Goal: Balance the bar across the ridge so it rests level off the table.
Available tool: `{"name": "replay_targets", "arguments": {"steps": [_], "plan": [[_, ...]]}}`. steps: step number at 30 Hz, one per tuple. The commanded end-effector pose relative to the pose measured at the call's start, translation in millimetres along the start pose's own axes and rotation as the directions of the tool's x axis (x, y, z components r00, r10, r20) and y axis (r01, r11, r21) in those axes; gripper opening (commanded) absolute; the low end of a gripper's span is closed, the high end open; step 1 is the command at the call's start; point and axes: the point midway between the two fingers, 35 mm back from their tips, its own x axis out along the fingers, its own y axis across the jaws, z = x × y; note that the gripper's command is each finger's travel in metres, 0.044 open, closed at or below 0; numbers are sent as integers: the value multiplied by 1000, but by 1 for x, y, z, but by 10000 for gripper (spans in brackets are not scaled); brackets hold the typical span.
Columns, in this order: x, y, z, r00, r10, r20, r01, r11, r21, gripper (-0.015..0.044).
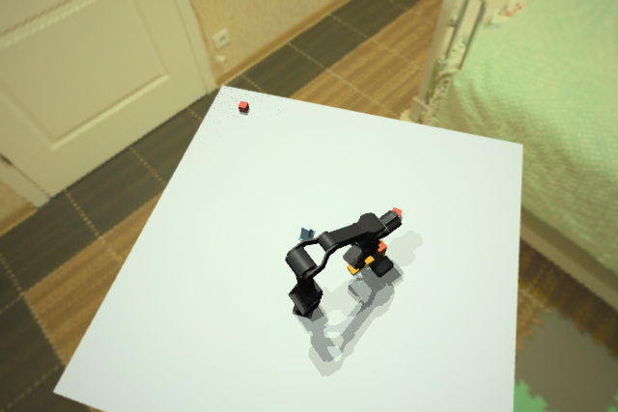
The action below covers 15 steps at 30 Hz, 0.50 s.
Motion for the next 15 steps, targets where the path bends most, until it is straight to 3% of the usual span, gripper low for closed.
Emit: {"name": "replay_targets", "arguments": {"steps": [1, 15], "plan": [[8, 1, 2, 1000, 6, 6, -6, 1000, 5, 315], [23, 1, 3, 1000, 6, 6, -6, 1000, 5, 315]]}}
